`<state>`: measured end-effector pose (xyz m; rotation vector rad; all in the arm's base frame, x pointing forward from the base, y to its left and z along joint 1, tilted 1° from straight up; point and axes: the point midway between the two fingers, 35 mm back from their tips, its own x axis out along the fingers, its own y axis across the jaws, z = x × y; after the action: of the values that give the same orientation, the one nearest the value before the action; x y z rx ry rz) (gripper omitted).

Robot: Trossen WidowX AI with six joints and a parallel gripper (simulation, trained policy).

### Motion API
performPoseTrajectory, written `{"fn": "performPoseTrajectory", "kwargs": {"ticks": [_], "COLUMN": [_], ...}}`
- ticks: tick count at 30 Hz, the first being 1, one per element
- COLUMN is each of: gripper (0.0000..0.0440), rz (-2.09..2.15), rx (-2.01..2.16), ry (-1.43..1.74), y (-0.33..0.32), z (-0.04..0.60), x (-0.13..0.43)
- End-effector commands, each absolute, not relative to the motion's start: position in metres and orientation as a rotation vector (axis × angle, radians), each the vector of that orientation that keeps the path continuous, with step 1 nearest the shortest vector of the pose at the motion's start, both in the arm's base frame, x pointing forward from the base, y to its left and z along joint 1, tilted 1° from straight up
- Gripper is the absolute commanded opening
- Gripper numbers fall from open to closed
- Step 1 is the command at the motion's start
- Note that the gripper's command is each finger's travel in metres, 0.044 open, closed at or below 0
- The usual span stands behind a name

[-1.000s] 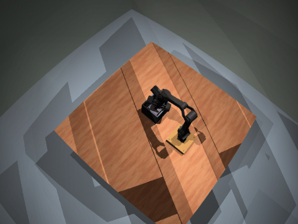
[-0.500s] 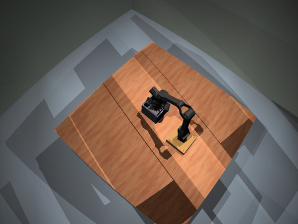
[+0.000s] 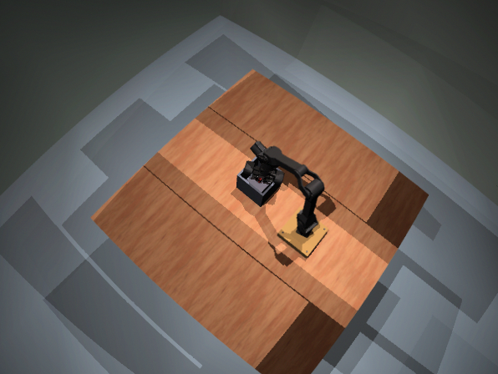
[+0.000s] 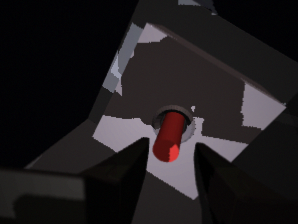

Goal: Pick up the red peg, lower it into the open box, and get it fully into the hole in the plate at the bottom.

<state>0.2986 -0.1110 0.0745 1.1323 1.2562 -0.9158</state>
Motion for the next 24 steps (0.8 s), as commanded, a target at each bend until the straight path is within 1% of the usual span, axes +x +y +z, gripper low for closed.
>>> {"fn": "performPoseTrajectory", "kwargs": {"ticks": [1,5,7,9,24], "gripper": [0.0131,0.0135,0.0145,0.0165,0.0216], "rz": [-0.895,-0.874,-0.86,-0.843,-0.693], "rx": [1.154,1.176,1.19,1.207,1.317], "ry": [1.264,1.257,1.253,1.248,1.184], "y": [-0.114,-0.116,-0.117,-0.118,-0.124], "z": [0.079,0.086,0.091,0.095,0.141], "x": [0.3,0.303,0.305,0.307,0.323]}}
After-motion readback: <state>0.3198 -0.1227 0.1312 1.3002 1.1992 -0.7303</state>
